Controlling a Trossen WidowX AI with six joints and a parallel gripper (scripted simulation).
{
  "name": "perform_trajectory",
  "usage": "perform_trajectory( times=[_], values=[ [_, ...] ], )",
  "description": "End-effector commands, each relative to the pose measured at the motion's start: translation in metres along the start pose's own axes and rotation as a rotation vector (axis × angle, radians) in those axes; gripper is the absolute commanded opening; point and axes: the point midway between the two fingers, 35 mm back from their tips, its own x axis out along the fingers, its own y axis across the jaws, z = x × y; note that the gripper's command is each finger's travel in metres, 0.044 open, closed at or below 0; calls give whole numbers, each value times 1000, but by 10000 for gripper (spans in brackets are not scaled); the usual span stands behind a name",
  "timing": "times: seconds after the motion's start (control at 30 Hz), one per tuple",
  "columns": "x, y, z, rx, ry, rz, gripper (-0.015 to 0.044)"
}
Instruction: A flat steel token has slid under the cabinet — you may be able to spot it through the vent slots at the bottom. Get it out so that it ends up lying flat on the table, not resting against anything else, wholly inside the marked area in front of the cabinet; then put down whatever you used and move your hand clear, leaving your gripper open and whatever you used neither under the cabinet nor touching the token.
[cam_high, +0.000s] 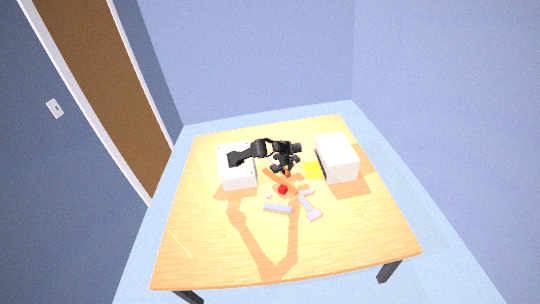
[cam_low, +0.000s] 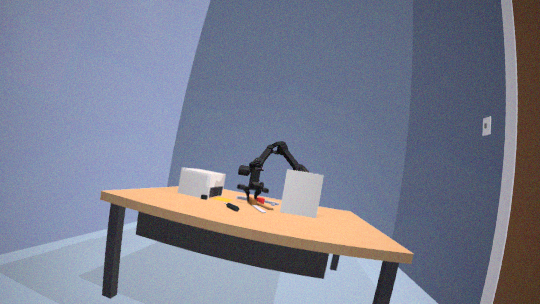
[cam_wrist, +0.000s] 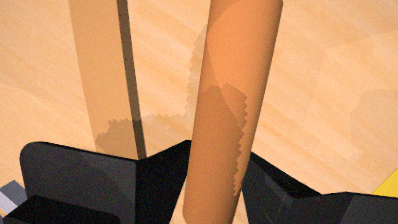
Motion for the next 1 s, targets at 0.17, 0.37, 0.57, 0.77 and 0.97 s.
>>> perform_trajectory(
  times=[0.17,0.37,0.57,0.77,0.97],
  values=[
    [-22,1,-1,4,-1,-13,0],
    [-34,4,-1,4,-1,-13,0],
    [-46,8,-1,3,-2,-14,0],
    [-58,12,-3,3,-2,-14,0],
    [-70,15,-4,3,-2,-14,0]
  ],
)
